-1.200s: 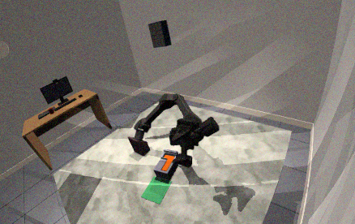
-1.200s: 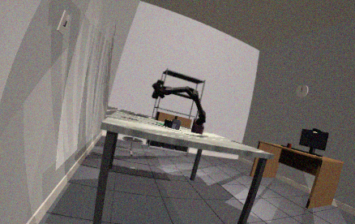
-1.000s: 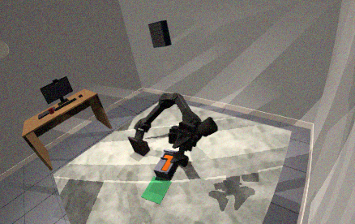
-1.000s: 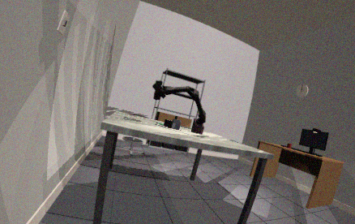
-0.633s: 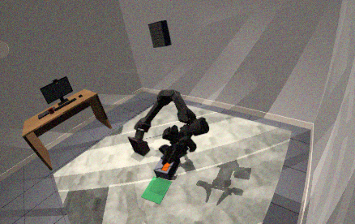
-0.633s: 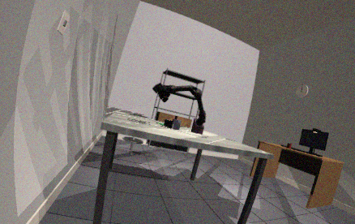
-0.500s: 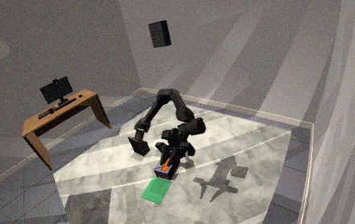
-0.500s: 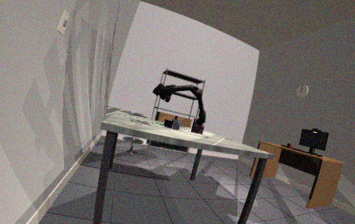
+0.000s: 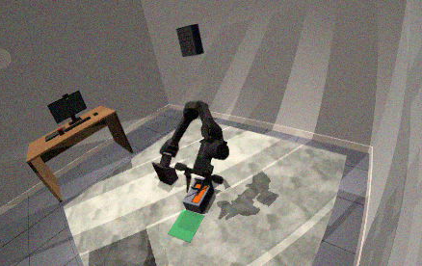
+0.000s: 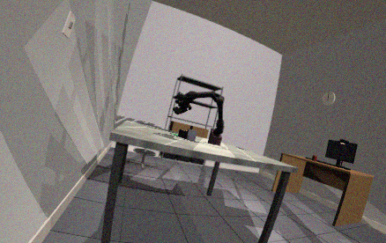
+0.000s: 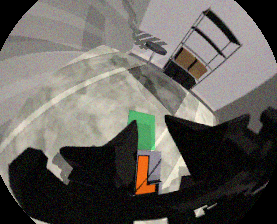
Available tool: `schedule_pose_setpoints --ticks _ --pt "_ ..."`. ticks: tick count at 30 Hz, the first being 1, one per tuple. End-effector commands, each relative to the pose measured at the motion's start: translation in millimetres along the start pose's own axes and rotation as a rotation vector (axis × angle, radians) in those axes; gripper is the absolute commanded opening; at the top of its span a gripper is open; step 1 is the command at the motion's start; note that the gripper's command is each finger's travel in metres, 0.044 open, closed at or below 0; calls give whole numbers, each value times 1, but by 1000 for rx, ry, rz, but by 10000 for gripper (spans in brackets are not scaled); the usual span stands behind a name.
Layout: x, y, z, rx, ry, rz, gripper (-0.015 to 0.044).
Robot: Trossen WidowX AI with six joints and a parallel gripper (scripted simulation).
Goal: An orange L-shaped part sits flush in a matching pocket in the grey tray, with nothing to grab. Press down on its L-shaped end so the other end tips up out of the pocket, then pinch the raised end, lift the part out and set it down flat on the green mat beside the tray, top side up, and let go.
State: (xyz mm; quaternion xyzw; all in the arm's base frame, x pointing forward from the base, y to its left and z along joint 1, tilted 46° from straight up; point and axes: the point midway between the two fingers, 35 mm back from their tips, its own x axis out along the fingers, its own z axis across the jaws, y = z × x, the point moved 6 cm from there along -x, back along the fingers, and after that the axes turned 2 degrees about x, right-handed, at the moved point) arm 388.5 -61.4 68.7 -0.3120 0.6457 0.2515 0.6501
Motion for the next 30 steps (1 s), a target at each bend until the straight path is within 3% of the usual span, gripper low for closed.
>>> schedule_pose_setpoints --ticks 1,8,15,30 --pt "-17 56 -25 -548 -256 301 180" --pt "-33 87 -36 -849 -522 395 180" --pt "-53 114 -44 -1085 -828 383 180" --pt "-52 117 -43 -1091 -838 380 180"
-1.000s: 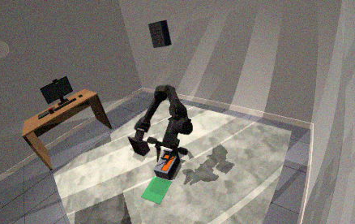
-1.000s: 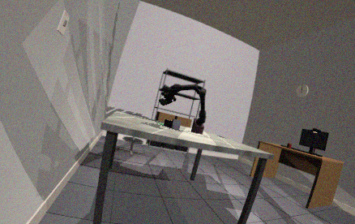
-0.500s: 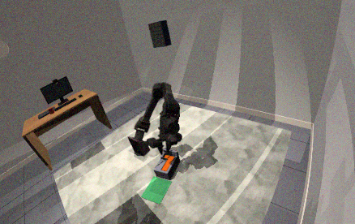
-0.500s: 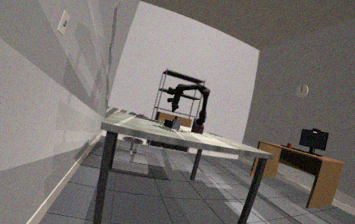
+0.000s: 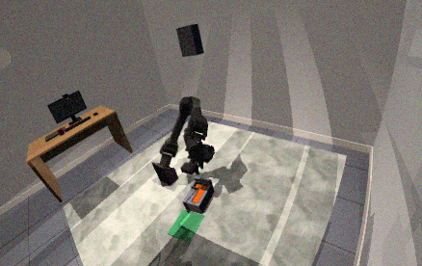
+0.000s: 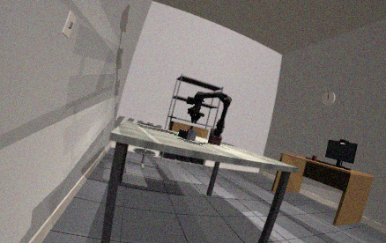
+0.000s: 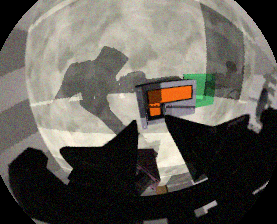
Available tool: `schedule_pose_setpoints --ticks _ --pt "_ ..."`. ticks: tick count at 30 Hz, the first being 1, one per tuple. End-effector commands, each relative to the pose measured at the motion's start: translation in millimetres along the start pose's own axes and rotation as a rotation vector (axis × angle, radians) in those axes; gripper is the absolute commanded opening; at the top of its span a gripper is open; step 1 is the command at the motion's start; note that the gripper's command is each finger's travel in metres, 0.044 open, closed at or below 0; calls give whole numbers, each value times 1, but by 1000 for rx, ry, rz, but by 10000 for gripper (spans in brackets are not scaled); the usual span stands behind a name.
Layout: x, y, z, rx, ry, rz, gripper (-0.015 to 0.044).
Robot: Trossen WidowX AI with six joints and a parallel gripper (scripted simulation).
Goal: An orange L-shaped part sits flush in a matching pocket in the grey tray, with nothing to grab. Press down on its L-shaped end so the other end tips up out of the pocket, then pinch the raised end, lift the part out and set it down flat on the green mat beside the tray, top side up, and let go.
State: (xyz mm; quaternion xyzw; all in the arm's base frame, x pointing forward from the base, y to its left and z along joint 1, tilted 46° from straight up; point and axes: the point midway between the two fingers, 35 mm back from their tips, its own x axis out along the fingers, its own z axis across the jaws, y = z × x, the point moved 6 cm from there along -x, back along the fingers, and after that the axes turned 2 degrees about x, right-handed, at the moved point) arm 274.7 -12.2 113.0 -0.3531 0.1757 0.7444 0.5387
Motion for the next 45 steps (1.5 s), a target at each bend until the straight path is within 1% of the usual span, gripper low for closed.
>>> schedule_pose_setpoints --ticks 1,8,18,38,45 --pt "8 1 2 -12 -12 -5 180" --pt "72 1 4 -13 -16 -6 180" --pt "77 1 4 -13 -16 -6 180" --pt "109 1 5 -13 -18 -7 180" --pt "111 1 5 -13 -18 -7 180"
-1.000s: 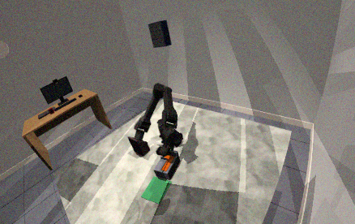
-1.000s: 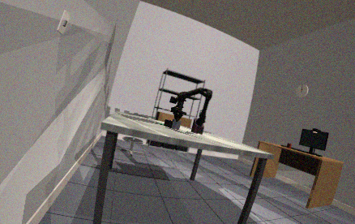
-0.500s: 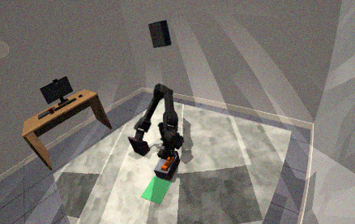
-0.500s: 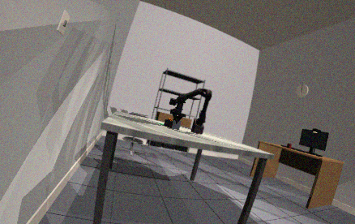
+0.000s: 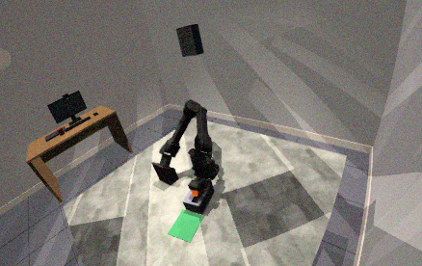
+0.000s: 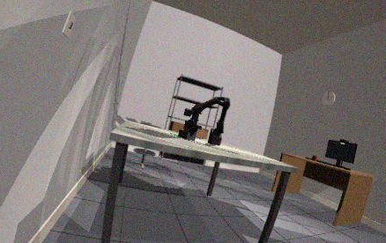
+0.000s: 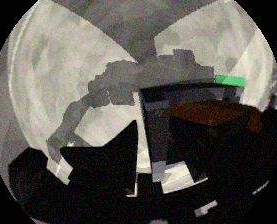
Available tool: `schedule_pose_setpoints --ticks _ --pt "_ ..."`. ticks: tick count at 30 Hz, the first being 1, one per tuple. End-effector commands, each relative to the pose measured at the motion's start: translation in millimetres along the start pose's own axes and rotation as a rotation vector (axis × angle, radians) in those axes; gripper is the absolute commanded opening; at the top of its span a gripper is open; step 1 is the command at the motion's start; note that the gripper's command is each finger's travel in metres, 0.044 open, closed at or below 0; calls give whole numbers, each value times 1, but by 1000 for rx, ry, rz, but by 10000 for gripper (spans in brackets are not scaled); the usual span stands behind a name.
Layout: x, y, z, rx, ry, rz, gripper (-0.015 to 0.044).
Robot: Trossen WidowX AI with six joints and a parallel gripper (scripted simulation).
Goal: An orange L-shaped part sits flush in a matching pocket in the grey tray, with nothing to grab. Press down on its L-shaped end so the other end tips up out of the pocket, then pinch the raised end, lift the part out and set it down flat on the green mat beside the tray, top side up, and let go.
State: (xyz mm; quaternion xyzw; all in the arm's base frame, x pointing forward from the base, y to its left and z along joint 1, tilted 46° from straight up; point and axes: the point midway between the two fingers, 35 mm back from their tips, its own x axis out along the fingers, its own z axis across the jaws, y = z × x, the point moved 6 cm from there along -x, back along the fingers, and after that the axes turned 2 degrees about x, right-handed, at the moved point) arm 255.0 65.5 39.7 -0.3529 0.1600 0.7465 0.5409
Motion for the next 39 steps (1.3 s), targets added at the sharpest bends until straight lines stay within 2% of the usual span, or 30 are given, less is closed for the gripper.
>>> schedule_pose_setpoints --ticks 1,28,32,36,39 --pt "2 2 -1 9 2 5 180" --pt "-14 2 10 9 3 6 180" --pt "-45 -2 4 11 11 6 180" --pt "-98 0 -1 11 9 7 180" --pt "-108 2 -2 10 6 7 180"
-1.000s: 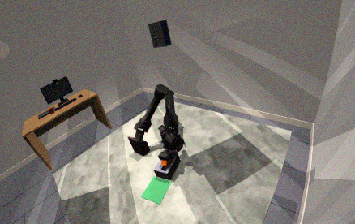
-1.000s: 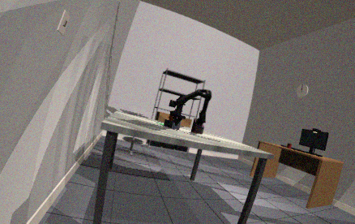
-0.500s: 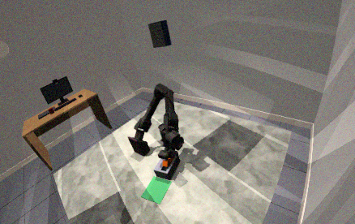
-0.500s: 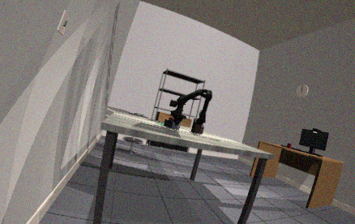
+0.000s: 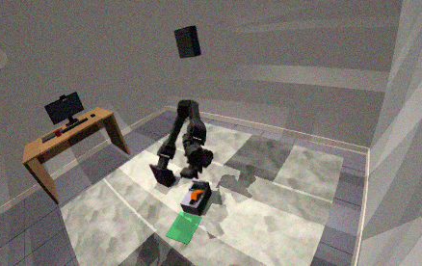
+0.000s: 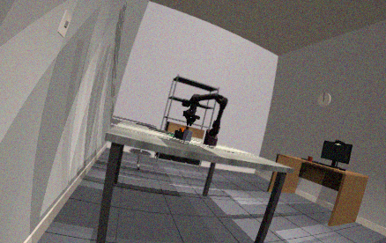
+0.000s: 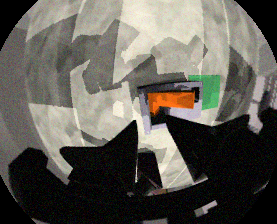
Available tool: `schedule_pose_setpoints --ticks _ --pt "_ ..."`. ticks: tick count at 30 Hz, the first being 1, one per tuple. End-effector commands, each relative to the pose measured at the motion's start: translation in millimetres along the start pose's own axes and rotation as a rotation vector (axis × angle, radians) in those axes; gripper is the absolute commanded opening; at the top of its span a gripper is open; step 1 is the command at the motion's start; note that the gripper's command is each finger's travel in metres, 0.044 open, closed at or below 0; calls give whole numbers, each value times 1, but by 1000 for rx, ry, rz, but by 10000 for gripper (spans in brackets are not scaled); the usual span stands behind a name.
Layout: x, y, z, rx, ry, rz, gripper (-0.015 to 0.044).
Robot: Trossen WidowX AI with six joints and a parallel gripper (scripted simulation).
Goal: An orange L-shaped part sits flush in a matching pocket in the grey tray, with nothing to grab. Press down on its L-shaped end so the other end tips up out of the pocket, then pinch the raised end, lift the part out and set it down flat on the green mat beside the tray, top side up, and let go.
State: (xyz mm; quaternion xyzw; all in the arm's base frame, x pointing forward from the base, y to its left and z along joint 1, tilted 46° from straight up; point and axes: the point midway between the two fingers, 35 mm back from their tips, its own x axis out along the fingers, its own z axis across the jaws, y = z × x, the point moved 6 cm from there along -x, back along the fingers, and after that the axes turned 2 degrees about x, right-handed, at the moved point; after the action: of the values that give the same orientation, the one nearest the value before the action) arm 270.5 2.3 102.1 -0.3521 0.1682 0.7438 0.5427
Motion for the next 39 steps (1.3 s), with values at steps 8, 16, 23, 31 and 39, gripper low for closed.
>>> schedule_pose_setpoints --ticks 8,16,23,31,39 --pt "-14 2 -1 2 -4 2 180" --pt "-14 2 -1 2 -4 2 180" --pt "-14 2 -1 2 -4 2 180" --pt "-14 1 -3 53 -4 2 233" --pt "-18 -7 -36 768 1 3 280"
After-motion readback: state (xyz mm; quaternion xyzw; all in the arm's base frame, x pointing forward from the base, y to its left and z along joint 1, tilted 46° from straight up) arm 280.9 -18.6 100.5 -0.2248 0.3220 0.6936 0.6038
